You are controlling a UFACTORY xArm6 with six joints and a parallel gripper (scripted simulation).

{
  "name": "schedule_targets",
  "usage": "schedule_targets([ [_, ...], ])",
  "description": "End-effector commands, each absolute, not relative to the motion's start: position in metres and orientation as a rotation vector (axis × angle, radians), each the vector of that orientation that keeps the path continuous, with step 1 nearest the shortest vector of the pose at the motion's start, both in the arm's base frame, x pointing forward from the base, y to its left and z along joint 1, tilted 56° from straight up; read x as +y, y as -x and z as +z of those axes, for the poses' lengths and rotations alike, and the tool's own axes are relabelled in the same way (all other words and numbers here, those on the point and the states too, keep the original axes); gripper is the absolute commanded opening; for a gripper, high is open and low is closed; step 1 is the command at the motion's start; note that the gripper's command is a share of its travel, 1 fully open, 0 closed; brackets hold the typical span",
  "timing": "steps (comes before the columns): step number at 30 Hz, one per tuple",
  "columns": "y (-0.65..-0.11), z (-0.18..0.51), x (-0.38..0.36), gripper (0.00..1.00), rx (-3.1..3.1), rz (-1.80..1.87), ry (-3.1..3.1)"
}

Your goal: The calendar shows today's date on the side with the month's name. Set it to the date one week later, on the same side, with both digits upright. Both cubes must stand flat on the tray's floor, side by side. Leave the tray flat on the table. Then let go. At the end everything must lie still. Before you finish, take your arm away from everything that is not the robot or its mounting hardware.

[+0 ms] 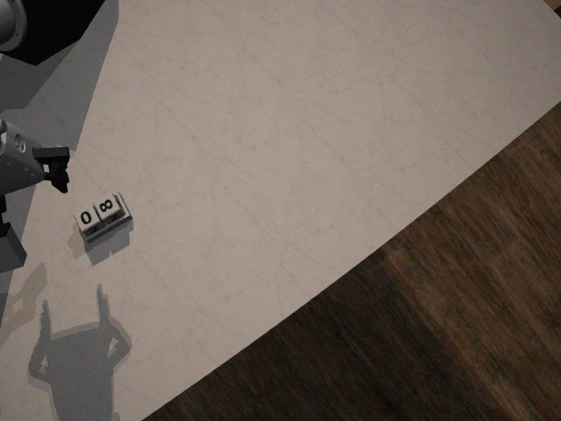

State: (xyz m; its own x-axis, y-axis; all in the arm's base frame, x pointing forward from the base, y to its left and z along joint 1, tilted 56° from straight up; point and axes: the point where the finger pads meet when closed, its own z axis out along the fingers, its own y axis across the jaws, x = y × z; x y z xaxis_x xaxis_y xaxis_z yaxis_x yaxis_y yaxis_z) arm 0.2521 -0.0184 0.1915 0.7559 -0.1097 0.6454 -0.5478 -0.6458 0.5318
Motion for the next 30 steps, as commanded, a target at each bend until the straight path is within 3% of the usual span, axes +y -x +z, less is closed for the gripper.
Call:
schedule_targets([
  [1, -0.258, 0.191, -0.014, 1.0, -0.297, 0.651, -2.215],
  [30, -0.288, 0.176, 0.004, 1.0, 0.68, 0.141, -2.053],
])
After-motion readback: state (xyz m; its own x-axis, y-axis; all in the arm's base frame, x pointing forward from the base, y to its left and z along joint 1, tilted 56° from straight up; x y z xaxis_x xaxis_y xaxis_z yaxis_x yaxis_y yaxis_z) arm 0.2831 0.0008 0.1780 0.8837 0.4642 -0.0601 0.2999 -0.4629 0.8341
